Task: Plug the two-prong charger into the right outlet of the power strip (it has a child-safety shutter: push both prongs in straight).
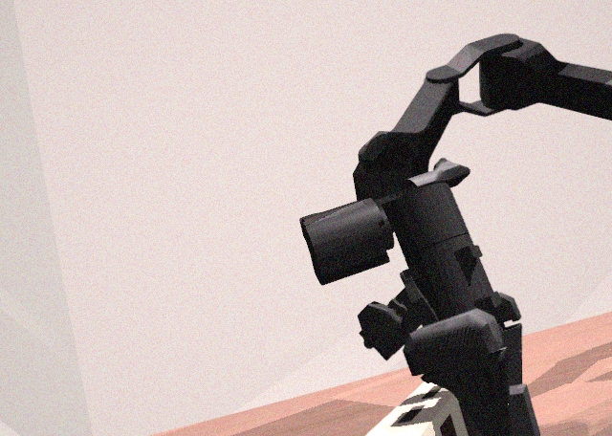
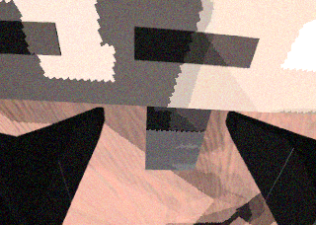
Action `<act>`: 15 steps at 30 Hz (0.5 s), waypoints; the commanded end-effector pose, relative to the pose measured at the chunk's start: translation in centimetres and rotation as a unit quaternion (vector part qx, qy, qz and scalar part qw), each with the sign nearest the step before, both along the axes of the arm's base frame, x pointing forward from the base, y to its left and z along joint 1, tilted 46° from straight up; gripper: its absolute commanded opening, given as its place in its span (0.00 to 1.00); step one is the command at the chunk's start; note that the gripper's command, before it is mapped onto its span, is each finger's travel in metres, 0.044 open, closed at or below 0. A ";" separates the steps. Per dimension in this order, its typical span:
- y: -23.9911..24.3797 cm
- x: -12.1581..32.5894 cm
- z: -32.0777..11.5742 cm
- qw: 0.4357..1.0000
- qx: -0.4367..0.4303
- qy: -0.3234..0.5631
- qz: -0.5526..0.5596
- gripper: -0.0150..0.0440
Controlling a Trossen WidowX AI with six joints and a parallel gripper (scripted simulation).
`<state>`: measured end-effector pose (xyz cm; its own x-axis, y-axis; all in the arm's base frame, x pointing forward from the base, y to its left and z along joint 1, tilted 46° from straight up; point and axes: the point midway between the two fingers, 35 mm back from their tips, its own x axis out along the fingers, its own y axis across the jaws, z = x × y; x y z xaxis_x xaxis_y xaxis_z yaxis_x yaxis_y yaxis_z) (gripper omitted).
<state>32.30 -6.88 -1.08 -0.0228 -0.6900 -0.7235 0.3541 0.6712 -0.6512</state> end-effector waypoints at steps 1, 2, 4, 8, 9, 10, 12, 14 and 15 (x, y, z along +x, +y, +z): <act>0.0 -0.1 0.1 1.000 -0.002 -0.005 -0.002 1.00; 0.0 -0.1 0.1 1.000 -0.003 -0.006 -0.002 1.00; 0.0 -0.2 0.1 1.000 -0.003 -0.007 -0.002 1.00; 0.0 -0.3 0.0 1.000 -0.003 -0.008 -0.001 1.00; 0.0 -0.3 0.0 1.000 -0.004 -0.009 -0.001 1.00; 0.0 -0.4 0.0 1.000 -0.004 -0.009 -0.001 1.00; 0.1 -0.4 0.0 1.000 -0.004 -0.010 -0.001 1.00; 0.1 -0.5 0.0 1.000 -0.004 -0.011 -0.001 1.00; 0.1 -0.5 0.0 1.000 -0.004 -0.011 -0.001 1.00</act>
